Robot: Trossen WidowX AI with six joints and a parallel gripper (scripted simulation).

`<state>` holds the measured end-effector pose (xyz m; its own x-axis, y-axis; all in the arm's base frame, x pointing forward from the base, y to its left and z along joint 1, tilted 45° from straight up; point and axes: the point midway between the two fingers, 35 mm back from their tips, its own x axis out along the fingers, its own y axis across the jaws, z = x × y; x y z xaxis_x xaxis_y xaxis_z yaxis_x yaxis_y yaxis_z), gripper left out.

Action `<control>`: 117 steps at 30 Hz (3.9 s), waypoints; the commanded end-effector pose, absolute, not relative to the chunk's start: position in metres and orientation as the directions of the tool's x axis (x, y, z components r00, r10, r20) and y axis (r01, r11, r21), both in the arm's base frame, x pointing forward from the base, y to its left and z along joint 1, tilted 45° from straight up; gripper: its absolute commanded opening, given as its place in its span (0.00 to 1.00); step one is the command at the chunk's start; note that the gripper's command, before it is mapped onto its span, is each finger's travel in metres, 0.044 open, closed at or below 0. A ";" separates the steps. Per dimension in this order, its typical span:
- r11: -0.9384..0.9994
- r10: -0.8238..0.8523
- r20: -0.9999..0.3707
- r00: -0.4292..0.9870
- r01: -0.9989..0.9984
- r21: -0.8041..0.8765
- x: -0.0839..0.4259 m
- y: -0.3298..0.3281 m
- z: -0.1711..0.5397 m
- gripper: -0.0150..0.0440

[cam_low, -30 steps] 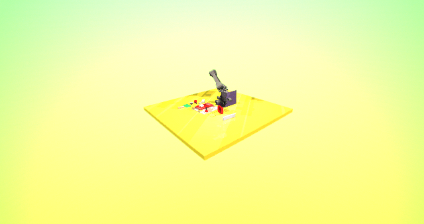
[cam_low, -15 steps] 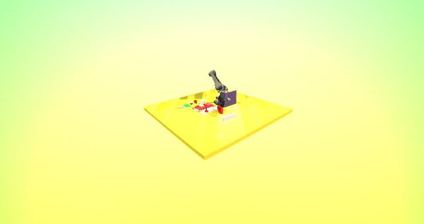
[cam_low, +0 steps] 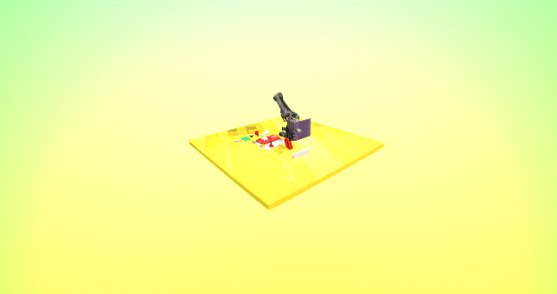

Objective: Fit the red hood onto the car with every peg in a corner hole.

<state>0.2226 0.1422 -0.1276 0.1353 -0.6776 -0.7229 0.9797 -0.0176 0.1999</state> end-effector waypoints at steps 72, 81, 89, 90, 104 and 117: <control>0.653 -0.676 -0.722 0.147 0.573 -0.495 0.245 0.180 -0.077 1.00; 0.735 -0.677 -0.721 0.146 0.084 -0.673 0.252 0.173 -0.080 1.00; 0.637 -0.678 -0.720 0.144 -0.374 -0.674 0.258 0.166 -0.083 1.00; 0.614 -0.678 -0.720 0.144 -0.427 -0.664 0.259 0.165 -0.083 1.00; 0.119 -0.681 -0.718 0.142 -0.946 -0.300 0.270 0.153 -0.087 1.00; 0.012 -0.682 -0.718 0.141 -0.979 -0.204 0.272 0.150 -0.088 1.00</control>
<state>0.2705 0.1522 -0.0875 0.1362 -0.6790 -0.7214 -0.9623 0.0824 -0.2593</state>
